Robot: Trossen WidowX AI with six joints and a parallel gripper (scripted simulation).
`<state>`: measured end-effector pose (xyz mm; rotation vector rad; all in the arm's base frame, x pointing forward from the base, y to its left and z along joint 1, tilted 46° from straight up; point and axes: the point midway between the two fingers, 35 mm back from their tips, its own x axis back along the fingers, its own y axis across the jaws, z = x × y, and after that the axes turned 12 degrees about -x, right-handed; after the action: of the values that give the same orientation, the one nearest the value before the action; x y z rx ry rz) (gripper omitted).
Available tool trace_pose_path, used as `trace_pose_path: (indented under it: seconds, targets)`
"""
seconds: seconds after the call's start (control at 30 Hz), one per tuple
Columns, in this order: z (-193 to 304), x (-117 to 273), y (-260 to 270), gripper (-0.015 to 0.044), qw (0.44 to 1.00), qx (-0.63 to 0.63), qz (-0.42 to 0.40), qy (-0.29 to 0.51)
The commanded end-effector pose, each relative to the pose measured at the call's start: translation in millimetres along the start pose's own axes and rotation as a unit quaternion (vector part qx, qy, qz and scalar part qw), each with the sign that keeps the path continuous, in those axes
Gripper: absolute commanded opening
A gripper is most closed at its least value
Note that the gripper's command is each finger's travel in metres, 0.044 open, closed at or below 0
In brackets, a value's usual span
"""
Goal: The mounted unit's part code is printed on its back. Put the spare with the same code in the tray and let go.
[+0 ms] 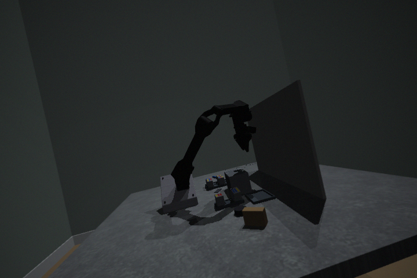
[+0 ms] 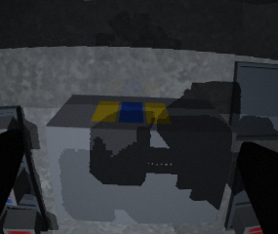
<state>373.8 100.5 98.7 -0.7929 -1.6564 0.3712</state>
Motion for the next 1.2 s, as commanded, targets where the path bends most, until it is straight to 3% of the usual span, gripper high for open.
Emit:
trace_pose_path:
  seconds: [0.0, 0.4, 0.53, 0.67, 0.83, 1.03, 1.17]
  targets:
    - [-2.6, 2.6, -4.8, 0.044, 1.0, -0.006, 0.007, -0.005]
    - [-2.6, 2.6, -4.8, 0.044, 1.0, -0.006, 0.007, -0.005]
    - [14.1, -7.2, 27.2, 0.044, 0.99, 0.141, 0.007, 0.0]
    - [46.7, -25.3, 74.5, 0.044, 0.928, 0.372, 0.007, 0.009]
    - [80.1, -43.3, 110.4, 0.044, 0.83, 0.557, 0.008, 0.017]
    - [117.2, -63.9, 140.4, 0.044, 0.694, 0.719, 0.007, 0.027]
    - [121.0, -66.0, 143.0, 0.044, 0.679, 0.733, 0.007, 0.028]
